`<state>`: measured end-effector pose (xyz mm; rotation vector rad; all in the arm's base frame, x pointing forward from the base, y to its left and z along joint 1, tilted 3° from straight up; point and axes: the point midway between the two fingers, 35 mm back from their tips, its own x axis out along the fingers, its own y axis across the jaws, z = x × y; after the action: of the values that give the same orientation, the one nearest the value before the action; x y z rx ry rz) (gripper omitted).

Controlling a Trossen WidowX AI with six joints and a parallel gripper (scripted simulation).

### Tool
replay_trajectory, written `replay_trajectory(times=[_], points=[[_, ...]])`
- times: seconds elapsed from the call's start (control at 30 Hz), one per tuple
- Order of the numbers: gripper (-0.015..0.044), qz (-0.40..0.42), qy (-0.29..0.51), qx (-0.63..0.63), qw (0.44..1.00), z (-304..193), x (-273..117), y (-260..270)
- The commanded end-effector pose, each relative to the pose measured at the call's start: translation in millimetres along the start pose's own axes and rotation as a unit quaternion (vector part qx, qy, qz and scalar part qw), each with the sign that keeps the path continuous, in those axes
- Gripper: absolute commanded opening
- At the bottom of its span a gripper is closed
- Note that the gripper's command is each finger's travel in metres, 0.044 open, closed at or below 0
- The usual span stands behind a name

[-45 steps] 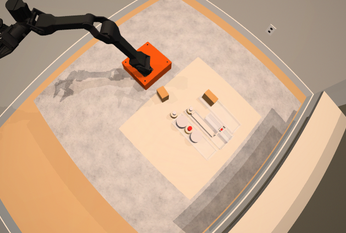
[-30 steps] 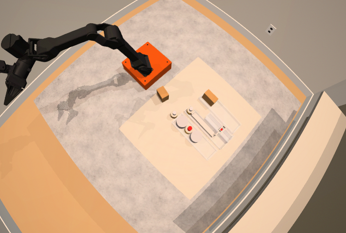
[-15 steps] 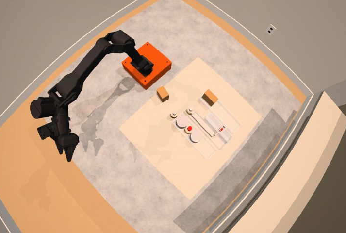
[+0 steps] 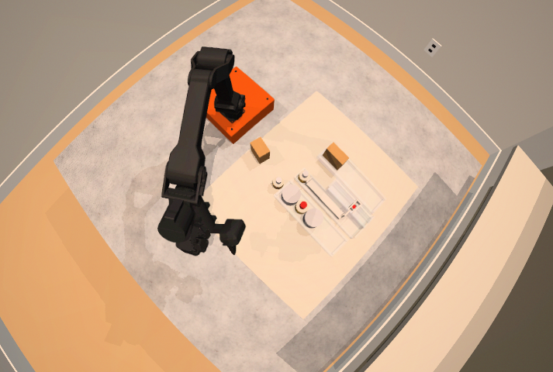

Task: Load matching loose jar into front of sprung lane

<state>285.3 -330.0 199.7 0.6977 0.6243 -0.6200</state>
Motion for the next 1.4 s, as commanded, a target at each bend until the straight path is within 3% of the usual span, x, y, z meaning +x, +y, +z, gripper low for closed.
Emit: replay_trajectory(times=[0.0,0.23,0.47,1.37], points=[[0.0440,-0.012,0.083,-0.070,0.994,-56.8,17.3,33.4],[0.0440,-0.023,0.224,-0.229,0.947,-161.9,20.4,82.4],[0.0440,-0.030,0.347,-0.415,0.841,-260.9,-7.3,101.7],[0.0440,-0.030,0.356,-0.432,0.828,-296.8,32.6,91.4]])
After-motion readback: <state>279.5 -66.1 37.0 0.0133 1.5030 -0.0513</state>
